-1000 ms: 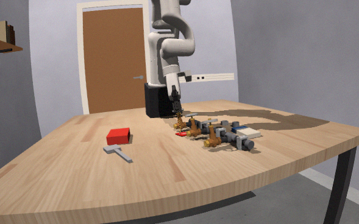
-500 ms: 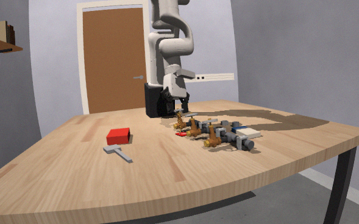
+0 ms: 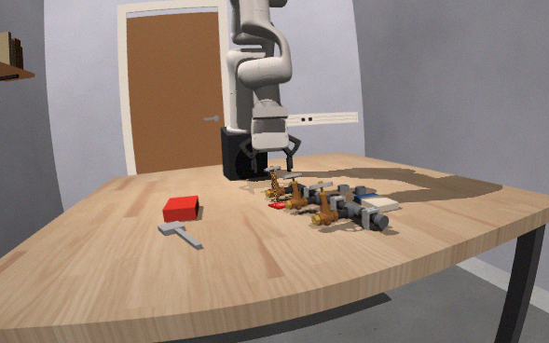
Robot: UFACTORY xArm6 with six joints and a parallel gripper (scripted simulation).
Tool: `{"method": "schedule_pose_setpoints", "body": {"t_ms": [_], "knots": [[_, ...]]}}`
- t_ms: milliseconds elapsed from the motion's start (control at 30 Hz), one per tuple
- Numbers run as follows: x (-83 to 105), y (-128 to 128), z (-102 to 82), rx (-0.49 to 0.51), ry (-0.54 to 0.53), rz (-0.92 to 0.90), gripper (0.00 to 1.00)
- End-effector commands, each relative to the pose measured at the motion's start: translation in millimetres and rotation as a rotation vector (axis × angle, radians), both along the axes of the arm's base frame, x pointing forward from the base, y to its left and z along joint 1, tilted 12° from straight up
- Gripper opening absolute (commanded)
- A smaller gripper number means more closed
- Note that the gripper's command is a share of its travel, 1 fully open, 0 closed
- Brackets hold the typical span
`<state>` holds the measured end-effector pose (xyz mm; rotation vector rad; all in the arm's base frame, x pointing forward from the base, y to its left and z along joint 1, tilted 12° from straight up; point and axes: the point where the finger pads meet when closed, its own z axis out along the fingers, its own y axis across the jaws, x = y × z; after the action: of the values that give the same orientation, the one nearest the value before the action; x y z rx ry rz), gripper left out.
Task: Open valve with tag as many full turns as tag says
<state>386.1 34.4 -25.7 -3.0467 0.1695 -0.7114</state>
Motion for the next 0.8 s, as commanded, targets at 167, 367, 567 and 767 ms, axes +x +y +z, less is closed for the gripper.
{"method": "schedule_pose_setpoints", "body": {"t_ms": [167, 367, 567, 767], "knots": [[0.5, -0.1, 0.6, 0.246, 0.003, -0.426, 1.0], [0.4, -0.1, 0.6, 0.382, 0.015, -0.709, 1.0], [0.4, -0.1, 0.6, 0.528, 0.019, -0.968, 1.0], [0.4, -0.1, 0.6, 0.676, 0.005, -1.142, 1.0]]}}
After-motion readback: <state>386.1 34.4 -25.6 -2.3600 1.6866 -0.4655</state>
